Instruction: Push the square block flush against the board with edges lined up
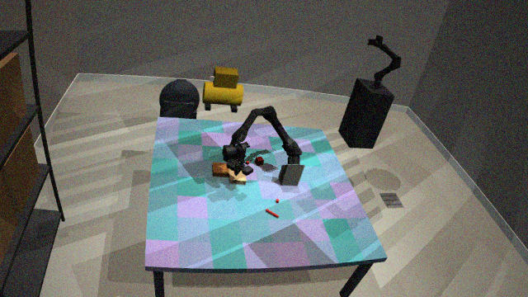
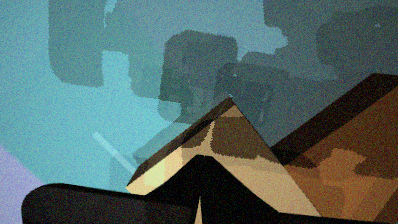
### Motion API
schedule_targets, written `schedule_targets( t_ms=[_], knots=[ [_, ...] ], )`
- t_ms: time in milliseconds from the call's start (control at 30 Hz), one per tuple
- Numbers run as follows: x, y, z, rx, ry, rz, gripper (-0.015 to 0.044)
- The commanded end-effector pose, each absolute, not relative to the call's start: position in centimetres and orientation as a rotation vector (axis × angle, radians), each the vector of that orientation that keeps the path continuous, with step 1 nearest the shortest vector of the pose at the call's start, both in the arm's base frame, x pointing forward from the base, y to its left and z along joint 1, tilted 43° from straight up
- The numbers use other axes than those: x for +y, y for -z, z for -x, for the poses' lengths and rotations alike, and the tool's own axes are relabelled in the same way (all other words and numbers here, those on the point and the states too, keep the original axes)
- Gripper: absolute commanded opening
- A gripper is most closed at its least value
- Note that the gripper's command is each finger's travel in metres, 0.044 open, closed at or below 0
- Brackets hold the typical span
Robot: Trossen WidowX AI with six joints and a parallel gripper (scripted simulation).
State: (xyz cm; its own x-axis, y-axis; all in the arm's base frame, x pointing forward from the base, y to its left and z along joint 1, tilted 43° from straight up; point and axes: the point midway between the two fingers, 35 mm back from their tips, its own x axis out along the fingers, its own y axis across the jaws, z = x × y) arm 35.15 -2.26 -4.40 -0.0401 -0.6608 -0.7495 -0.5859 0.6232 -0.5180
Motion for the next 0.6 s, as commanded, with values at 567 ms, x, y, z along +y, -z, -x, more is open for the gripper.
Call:
schedule_targets(
  t_ms=[567],
  knots=[
    [-6.1, 0.5, -35.3, 1.475, 0.667, 0.459, 0.0000]
  ],
)
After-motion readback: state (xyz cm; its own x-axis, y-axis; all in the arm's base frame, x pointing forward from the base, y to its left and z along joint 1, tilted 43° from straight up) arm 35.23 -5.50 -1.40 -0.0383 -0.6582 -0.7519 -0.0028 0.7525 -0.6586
